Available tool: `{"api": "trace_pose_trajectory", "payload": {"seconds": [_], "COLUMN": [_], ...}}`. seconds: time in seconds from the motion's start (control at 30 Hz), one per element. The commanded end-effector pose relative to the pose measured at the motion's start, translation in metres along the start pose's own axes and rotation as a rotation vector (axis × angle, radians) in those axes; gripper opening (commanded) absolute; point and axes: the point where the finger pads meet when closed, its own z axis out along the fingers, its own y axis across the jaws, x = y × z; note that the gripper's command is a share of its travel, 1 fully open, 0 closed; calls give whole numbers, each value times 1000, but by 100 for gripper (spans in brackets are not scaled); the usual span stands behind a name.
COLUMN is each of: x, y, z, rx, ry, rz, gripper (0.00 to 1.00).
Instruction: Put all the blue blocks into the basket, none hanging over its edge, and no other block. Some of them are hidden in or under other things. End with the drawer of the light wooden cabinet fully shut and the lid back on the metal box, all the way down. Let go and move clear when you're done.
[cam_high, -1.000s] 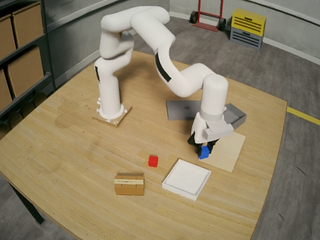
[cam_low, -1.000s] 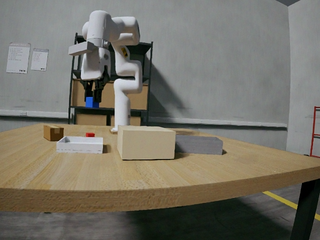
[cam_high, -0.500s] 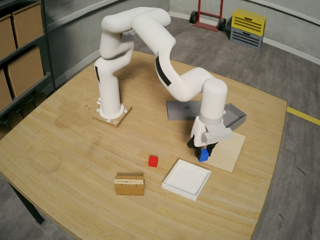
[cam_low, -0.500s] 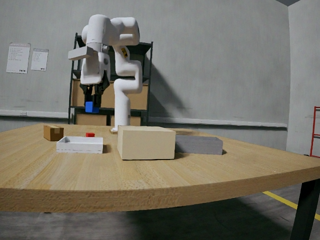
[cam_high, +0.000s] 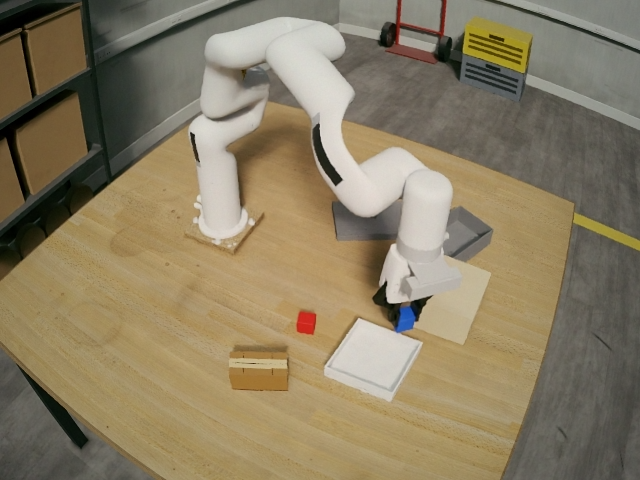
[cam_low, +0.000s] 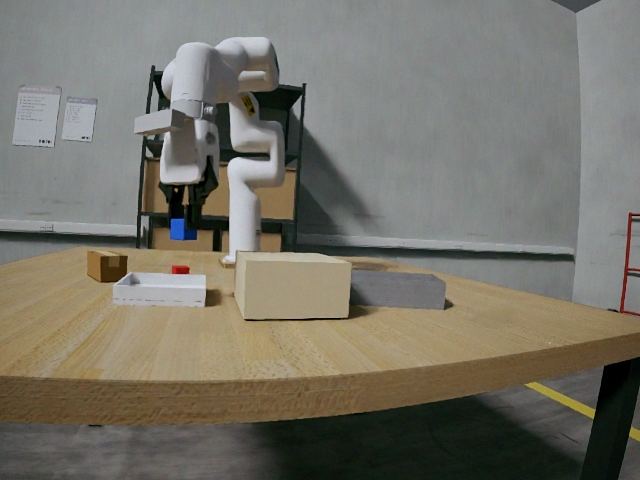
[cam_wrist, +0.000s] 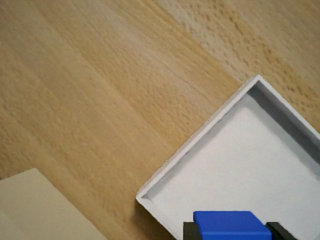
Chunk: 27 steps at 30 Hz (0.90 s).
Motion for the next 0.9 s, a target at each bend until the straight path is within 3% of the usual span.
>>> {"api": "trace_pose_trajectory", "payload": {"seconds": [0.0, 0.87], "x": [2, 3], "y": [-1, -1], "z": [4, 54], "rx": [3, 3], "ry": [6, 6], "rz": [0, 0], "gripper": [0, 0]}}
